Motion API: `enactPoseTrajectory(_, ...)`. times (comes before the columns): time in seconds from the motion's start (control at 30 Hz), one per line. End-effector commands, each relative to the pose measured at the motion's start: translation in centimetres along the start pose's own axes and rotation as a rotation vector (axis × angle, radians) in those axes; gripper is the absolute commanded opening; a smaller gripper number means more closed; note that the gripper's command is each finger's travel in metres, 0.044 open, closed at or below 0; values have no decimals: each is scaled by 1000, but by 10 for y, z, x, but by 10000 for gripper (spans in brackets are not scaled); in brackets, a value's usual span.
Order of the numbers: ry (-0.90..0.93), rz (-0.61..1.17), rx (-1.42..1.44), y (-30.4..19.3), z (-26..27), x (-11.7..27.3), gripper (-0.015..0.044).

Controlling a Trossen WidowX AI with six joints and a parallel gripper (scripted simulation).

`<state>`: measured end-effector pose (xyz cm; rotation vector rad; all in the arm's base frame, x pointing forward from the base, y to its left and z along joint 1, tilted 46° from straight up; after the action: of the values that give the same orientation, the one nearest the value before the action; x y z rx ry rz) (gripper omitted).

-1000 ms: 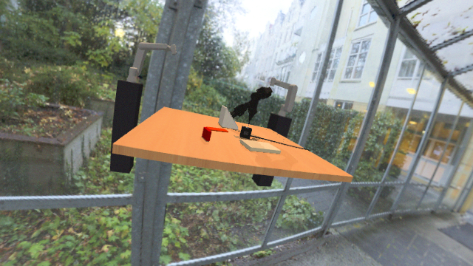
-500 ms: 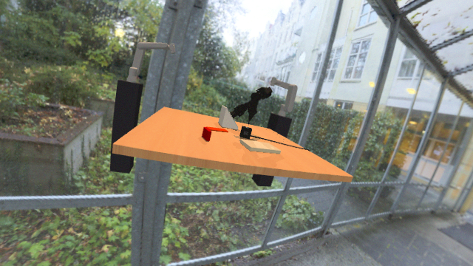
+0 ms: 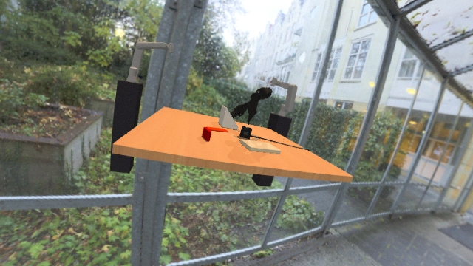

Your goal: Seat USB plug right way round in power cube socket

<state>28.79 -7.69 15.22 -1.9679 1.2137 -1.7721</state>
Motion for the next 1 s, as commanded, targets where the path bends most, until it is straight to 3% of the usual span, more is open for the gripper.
enactPoseTrajectory(0.0, 2, -5, 4, 0, 0, -1, 0)
enactPoseTrajectory(0.97, 4, -16, 15, 1, 0, -4, 0)
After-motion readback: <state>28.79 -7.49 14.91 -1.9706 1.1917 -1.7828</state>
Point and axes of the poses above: the point midway between the two fingers, 35 mm back from their tips, its own x axis back along the fingers, its own z axis across the jaws, y = z × x, the point moved 8 cm from there along x, back along the fingers, and after that the axes turned 5 degrees about -x, right-handed, at the moved point
